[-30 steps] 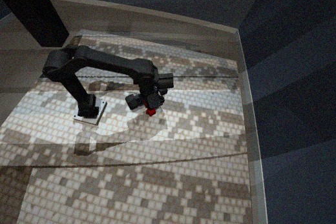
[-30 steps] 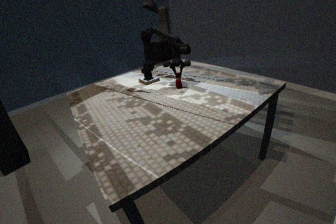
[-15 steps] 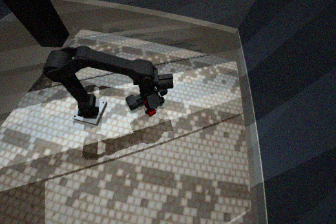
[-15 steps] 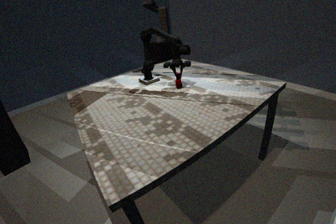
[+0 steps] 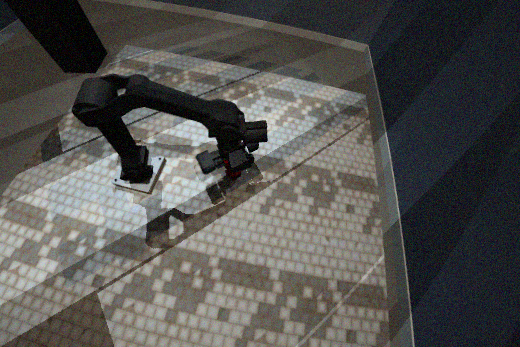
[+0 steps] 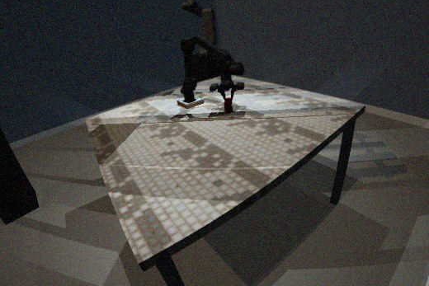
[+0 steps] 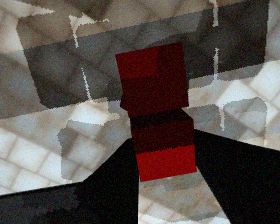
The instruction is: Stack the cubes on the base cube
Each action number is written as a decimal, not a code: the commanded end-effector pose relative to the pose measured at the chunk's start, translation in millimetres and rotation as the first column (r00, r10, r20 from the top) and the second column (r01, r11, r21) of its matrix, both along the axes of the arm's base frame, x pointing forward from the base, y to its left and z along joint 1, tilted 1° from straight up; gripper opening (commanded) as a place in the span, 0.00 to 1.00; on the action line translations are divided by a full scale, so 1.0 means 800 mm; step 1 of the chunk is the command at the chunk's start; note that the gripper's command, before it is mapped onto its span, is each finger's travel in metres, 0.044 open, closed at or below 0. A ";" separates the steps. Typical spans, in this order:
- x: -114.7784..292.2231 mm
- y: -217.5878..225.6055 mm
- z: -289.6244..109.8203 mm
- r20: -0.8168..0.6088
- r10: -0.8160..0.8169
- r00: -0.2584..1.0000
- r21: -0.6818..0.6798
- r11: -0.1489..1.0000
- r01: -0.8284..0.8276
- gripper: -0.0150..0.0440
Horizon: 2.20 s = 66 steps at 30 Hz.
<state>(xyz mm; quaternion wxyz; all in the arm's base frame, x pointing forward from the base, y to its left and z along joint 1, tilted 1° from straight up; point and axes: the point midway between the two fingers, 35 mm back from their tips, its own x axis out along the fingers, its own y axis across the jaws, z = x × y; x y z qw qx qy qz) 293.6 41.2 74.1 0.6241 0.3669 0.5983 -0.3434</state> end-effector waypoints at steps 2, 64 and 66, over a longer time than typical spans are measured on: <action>0.000 -0.001 -0.004 -0.001 0.005 1.000 -0.004 1.000 -0.005 0.43; -0.003 0.000 0.061 -0.002 0.011 1.000 -0.001 1.000 -0.011 0.60; -0.004 0.000 0.065 -0.002 0.011 1.000 -0.001 1.000 -0.011 0.60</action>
